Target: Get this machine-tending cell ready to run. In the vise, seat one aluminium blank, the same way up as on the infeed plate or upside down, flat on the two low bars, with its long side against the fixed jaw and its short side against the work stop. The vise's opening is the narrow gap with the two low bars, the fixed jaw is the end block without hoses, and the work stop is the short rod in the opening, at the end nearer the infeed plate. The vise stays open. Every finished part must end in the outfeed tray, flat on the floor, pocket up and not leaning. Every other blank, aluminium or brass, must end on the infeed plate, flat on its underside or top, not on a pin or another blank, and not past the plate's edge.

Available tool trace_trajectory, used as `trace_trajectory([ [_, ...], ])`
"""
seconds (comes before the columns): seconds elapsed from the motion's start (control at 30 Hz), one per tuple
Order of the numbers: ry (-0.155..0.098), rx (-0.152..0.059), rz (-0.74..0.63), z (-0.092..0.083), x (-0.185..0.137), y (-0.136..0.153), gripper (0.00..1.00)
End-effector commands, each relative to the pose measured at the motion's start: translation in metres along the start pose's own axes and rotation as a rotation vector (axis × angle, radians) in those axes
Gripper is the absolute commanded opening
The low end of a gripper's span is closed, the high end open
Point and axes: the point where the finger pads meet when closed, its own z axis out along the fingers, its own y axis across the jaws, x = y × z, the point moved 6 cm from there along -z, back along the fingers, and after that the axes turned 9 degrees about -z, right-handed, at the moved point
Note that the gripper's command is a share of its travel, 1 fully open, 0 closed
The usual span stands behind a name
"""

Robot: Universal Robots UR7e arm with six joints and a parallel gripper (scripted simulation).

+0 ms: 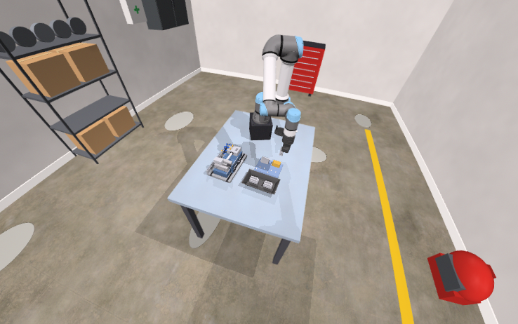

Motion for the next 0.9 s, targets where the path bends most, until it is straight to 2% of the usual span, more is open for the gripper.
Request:
trace_trajectory([
  [0.0,0.0,0.001,0.0,-0.001,0.0,0.0,0.0],
  [0.13,0.0,0.001,0.0,-0.002,0.0,-0.01,0.0],
  [0.23,0.0,0.001,0.0,-0.003,0.002,-0.032,0.0],
  [0.3,0.0,0.001,0.0,-0.003,0.002,-0.032,0.0],
  [0.63,0.0,0.0,-0.002,-0.003,0.02,-0.142,0.0],
  [0.73,0.0,0.001,-0.002,-0.002,0.025,-0.159,0.0],
  [0.87,0.0,0.001,-0.002,-0.001,0.026,-0.163,0.0],
])
